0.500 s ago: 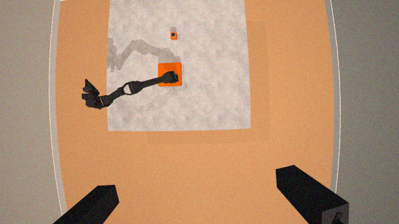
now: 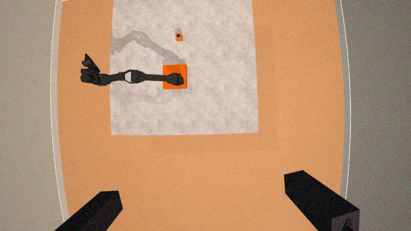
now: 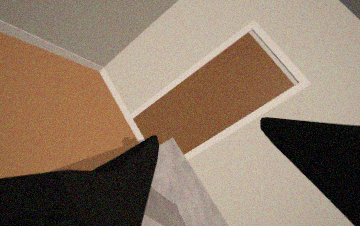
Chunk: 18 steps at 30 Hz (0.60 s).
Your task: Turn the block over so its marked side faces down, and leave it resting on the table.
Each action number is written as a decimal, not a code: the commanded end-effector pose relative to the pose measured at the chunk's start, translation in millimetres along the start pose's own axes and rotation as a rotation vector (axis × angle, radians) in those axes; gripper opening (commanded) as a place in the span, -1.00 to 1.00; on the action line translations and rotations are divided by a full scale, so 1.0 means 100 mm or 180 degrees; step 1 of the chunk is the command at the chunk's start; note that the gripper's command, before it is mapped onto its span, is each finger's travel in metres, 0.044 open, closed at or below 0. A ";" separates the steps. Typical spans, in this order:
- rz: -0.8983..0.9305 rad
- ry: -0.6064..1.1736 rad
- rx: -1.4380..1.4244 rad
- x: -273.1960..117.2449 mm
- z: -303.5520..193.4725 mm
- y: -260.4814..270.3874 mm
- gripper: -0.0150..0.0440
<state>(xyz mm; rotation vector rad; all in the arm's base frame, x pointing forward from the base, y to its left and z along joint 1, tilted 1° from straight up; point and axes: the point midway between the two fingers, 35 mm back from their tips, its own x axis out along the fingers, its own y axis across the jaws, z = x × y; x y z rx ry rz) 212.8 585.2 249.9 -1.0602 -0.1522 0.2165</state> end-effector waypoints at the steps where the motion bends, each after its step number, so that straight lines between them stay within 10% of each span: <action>1: 0.0123 0.0084 -0.0089 0.43 -0.28 -0.01 1.00; 18: 0.0982 0.1404 0.0176 2.03 -2.87 -0.72 1.00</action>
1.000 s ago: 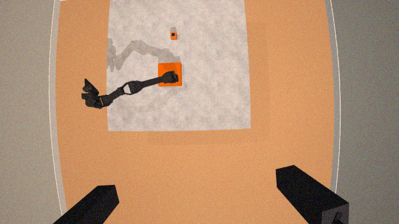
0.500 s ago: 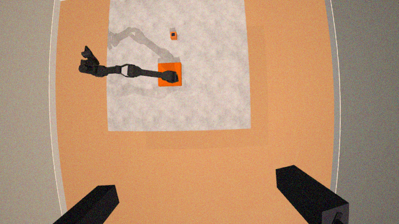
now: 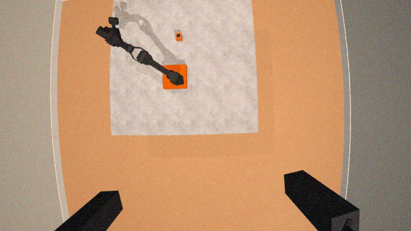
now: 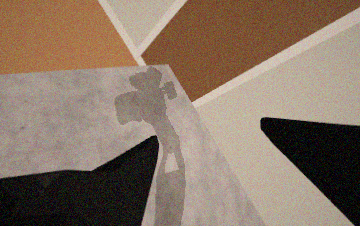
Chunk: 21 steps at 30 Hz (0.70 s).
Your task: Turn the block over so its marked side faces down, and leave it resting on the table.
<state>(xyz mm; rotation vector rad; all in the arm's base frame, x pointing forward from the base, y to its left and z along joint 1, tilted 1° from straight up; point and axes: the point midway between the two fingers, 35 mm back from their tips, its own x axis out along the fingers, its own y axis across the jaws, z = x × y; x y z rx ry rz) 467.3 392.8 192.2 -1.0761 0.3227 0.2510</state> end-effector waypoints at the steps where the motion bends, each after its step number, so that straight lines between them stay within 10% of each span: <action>1: 0.0238 0.0317 0.0152 0.24 -0.50 -0.17 1.00; 11: 0.0916 0.1469 0.1046 0.47 -2.22 -0.69 1.00; 21: 0.1506 0.2845 0.2587 -0.18 -3.81 -0.96 1.00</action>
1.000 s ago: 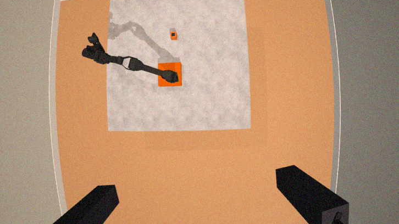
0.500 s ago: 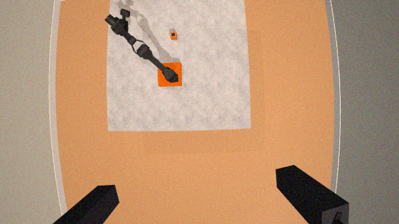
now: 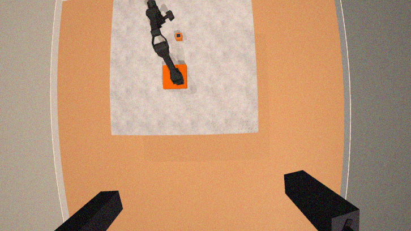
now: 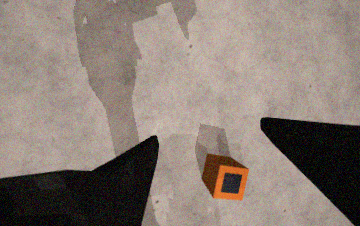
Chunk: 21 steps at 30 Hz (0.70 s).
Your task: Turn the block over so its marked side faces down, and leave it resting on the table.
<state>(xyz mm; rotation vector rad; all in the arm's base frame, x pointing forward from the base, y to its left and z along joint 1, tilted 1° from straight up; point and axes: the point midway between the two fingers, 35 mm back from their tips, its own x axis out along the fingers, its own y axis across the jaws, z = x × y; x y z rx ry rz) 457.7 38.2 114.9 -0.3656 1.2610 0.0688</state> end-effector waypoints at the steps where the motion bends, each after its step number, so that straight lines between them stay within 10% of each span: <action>1: 0.0269 0.0428 0.0600 -0.01 -0.47 -0.30 1.00; 21: 0.0560 0.0877 0.1317 0.30 -1.05 -0.46 1.00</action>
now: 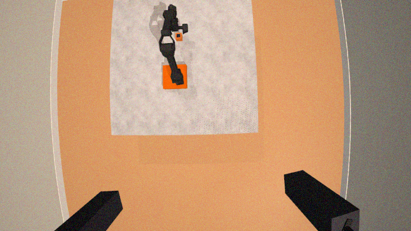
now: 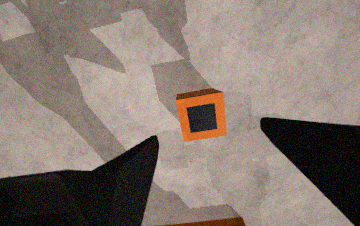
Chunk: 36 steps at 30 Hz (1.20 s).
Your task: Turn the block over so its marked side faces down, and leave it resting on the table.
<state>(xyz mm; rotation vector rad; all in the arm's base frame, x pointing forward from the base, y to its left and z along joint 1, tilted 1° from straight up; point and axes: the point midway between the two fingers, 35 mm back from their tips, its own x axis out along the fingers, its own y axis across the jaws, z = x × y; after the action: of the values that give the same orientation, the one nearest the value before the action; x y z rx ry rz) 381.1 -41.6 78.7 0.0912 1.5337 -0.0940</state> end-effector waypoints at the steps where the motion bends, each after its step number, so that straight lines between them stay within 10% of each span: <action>1: 0.0010 0.0015 0.0018 0.14 0.02 -0.01 1.00; 31: 0.0010 0.0015 0.0018 0.53 0.02 -0.01 1.00; 36: 0.0010 0.0015 0.0018 0.53 0.02 -0.01 0.56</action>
<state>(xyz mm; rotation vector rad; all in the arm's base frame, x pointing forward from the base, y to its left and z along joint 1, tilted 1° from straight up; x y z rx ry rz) 385.6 -43.3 29.1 0.0932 1.5300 -0.0966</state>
